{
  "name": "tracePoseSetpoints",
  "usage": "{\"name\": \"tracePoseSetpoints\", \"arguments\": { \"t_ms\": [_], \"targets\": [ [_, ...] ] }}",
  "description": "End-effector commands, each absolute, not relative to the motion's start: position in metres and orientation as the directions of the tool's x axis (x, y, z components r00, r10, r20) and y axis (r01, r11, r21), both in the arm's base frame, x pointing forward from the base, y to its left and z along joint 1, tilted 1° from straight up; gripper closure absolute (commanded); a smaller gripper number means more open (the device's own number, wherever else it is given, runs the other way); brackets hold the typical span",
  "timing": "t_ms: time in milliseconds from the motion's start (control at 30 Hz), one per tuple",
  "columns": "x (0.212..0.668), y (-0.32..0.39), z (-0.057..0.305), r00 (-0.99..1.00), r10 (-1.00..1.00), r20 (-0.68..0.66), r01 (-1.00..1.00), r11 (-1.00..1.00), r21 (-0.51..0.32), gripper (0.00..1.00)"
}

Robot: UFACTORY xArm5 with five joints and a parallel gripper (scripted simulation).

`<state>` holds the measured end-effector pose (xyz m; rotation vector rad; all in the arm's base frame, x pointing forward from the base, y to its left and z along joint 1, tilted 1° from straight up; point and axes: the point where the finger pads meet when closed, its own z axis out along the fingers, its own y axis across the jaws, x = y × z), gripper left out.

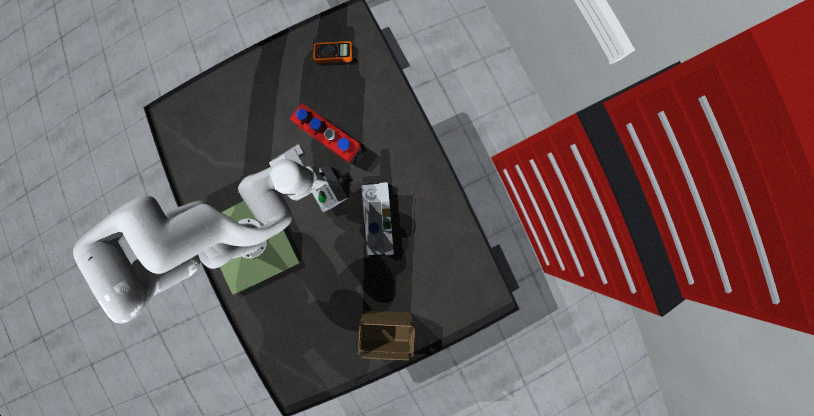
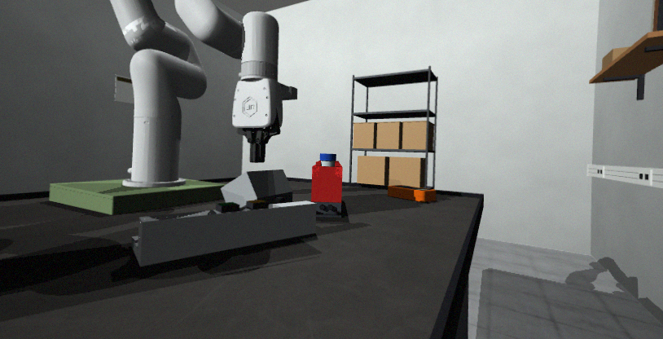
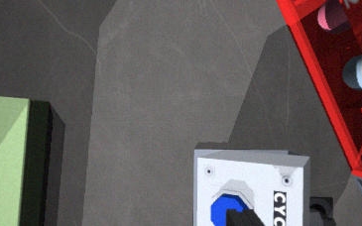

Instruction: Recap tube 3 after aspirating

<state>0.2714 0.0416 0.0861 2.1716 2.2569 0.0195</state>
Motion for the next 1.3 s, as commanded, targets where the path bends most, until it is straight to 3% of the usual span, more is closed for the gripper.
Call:
{"name": "tracePoseSetpoints", "arguments": {
  "t_ms": [0, 1267],
  "targets": [
    [0.272, 0.042, 0.076, -0.039, 0.999, -0.003, 0.999, 0.039, 0.017, 1.0],
    [0.272, 0.042, 0.064, -0.039, 0.999, -0.003, 0.999, 0.039, 0.017, 1.0]
  ]
}}
